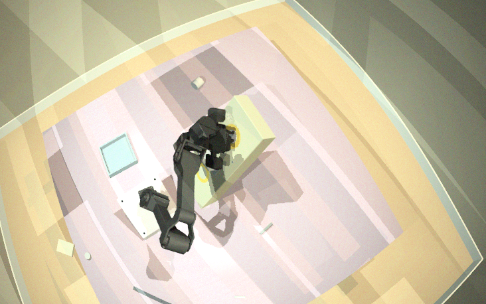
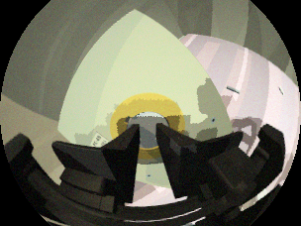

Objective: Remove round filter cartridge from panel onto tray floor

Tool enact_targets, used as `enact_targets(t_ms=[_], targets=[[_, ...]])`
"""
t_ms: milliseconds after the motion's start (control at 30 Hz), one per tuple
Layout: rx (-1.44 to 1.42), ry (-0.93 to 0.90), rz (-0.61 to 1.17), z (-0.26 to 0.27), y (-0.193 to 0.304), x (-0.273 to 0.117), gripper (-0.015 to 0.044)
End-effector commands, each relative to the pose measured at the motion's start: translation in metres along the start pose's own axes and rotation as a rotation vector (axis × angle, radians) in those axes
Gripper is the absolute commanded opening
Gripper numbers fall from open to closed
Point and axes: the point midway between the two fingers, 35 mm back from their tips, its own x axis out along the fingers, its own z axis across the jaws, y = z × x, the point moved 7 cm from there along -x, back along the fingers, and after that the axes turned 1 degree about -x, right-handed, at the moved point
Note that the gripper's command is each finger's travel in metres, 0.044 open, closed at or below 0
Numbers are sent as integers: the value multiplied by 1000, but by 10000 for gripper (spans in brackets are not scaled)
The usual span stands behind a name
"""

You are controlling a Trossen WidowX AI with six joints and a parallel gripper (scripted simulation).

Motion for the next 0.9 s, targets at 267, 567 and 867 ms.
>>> enact_targets(t_ms=[267,567,867], targets=[[445,-2,14,-1,1,4,0],[755,0,15,-1,1,3,0],[759,6,24,1,2,-5,0]])
